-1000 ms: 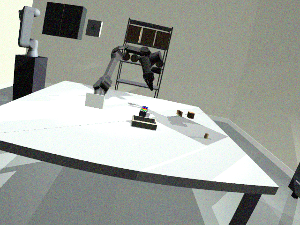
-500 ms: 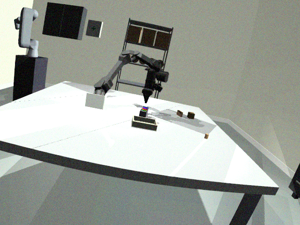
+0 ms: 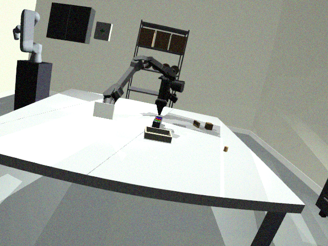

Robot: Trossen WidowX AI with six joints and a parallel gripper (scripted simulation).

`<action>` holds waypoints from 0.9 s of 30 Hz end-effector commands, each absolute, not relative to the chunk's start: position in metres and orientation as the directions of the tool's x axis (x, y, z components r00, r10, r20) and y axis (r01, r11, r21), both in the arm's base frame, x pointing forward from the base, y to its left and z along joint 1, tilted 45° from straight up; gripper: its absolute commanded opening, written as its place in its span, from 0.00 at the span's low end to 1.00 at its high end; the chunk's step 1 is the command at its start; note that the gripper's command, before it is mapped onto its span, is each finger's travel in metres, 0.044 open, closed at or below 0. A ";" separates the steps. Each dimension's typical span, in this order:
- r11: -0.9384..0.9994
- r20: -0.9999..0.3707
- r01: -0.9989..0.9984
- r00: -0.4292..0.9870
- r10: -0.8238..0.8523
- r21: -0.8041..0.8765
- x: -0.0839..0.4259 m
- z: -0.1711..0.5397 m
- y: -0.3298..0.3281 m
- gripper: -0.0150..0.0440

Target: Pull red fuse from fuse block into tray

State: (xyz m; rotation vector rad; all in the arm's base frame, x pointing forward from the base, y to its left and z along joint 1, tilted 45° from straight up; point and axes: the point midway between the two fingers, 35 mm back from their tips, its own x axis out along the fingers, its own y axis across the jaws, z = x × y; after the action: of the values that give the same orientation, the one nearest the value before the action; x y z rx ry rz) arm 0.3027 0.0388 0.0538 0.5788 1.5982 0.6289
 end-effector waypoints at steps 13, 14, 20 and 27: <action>0.720 -0.713 0.026 -0.118 0.691 0.694 0.300 0.039 0.050 0.38; 0.720 -0.713 0.026 -0.118 0.691 0.694 0.299 0.039 0.050 0.38; 0.719 -0.713 0.026 -0.118 0.692 0.694 0.299 0.037 0.051 0.38; 0.719 -0.713 0.026 -0.118 0.692 0.694 0.299 0.037 0.052 0.38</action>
State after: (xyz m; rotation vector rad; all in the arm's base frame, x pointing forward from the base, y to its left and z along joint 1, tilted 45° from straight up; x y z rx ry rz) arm 0.2995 0.0505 0.0381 0.5829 1.6034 0.6297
